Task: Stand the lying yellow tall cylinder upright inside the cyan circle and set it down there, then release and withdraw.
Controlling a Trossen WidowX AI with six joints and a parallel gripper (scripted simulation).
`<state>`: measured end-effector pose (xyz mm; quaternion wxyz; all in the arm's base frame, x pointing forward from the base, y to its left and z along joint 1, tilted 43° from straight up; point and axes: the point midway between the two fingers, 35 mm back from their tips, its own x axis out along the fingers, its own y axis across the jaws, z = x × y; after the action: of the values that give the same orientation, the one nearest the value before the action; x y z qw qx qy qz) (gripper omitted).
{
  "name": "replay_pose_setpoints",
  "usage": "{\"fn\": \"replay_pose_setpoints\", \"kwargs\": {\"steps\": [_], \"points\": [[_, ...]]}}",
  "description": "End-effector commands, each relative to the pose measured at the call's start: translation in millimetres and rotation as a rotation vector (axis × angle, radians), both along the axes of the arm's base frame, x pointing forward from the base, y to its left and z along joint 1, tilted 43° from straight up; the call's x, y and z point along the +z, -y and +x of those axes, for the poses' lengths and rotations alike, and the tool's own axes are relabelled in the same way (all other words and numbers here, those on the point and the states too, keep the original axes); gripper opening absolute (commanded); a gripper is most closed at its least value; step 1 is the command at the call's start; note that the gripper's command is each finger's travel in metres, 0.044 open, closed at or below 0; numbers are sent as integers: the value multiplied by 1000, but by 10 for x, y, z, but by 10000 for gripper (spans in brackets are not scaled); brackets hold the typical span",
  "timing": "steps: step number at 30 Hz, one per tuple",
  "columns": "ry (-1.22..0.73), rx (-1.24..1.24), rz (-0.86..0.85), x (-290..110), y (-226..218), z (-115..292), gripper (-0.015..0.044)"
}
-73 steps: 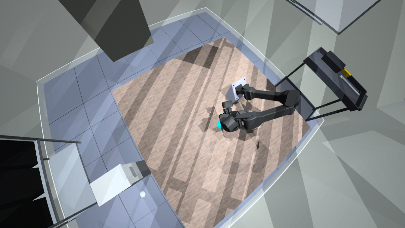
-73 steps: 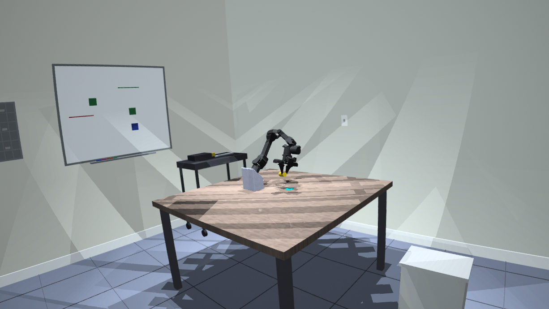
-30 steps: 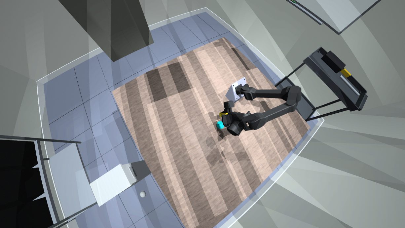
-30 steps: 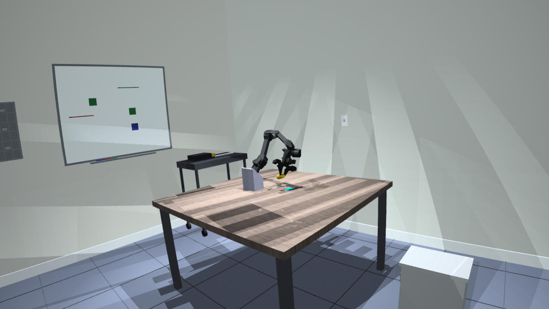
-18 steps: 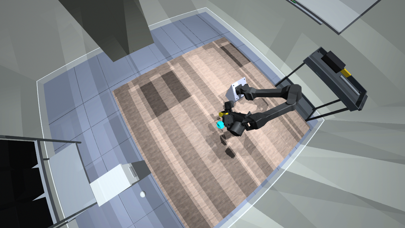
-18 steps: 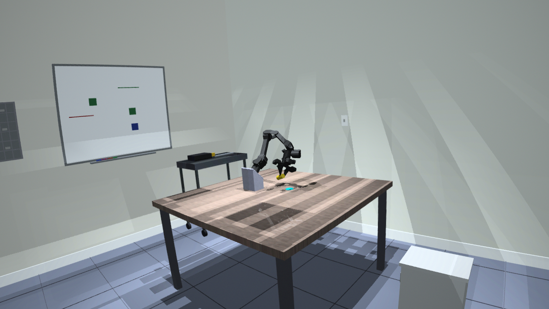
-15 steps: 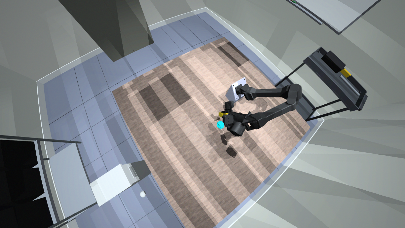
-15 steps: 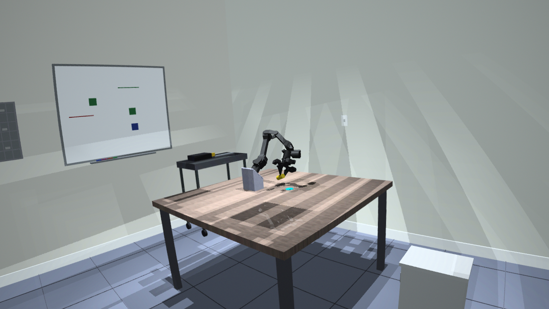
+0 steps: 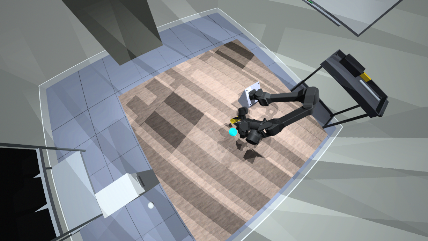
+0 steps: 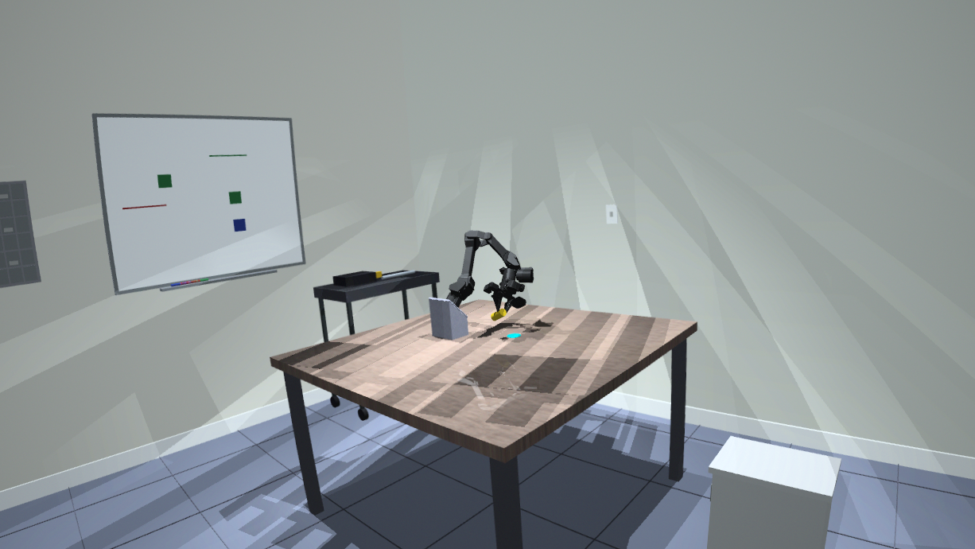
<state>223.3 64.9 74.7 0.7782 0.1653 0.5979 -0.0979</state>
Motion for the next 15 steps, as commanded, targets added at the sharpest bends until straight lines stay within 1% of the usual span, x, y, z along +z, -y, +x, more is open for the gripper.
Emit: {"fn": "replay_pose_setpoints", "kwargs": {"steps": [1, 15], "points": [[25, -15, -16, 7, 10, 4, 105], [101, -45, -59, 13, 6, 19, 105]]}}
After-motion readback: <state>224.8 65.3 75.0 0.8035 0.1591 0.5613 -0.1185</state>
